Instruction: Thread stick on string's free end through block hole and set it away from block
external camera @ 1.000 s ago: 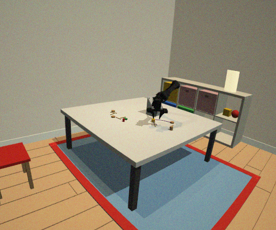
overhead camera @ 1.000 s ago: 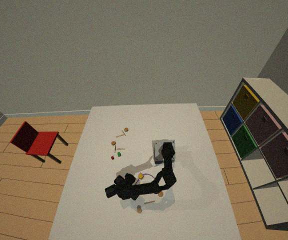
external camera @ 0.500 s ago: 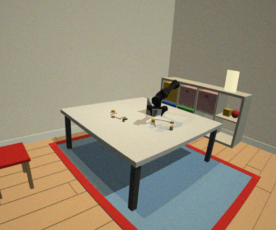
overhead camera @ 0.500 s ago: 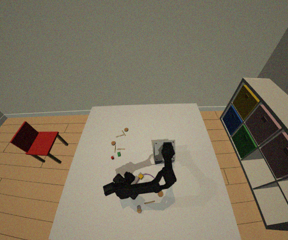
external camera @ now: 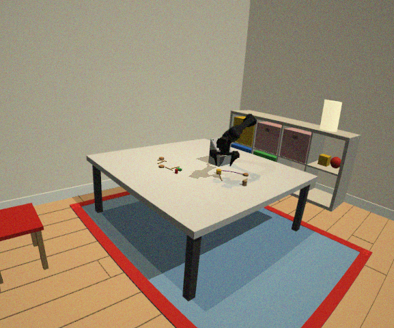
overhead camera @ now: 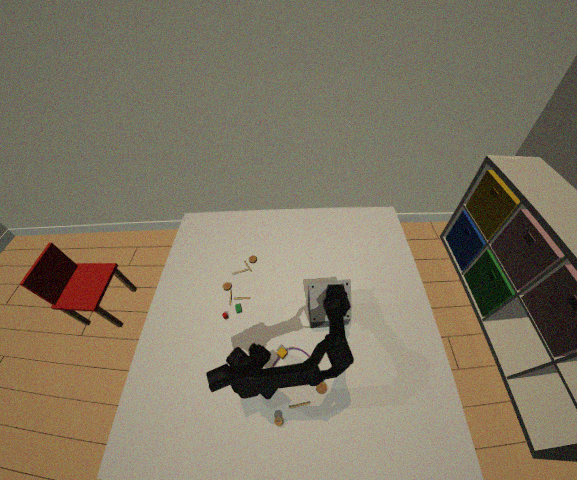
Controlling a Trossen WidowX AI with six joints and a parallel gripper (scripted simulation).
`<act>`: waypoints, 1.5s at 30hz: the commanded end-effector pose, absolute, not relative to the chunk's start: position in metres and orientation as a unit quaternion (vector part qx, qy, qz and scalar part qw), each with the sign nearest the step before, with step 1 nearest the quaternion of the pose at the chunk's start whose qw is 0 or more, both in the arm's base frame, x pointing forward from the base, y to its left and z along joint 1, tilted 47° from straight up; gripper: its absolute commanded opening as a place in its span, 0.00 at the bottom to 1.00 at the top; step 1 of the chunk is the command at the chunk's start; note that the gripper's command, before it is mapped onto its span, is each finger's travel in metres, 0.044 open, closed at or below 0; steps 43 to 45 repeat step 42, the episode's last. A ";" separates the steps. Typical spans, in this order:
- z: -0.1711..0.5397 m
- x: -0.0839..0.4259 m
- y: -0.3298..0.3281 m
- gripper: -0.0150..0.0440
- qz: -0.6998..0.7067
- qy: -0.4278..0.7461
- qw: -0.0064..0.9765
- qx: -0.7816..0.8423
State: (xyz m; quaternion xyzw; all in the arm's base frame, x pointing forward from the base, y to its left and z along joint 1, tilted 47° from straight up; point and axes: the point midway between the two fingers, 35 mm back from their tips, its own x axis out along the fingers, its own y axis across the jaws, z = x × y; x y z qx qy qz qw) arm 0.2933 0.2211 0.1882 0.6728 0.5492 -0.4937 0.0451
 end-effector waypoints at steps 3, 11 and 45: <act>0.188 0.293 0.221 1.00 -0.494 0.549 0.045 0.673; 0.188 0.293 0.221 1.00 -0.494 0.549 0.045 0.673; 0.188 0.293 0.221 1.00 -0.494 0.549 0.045 0.673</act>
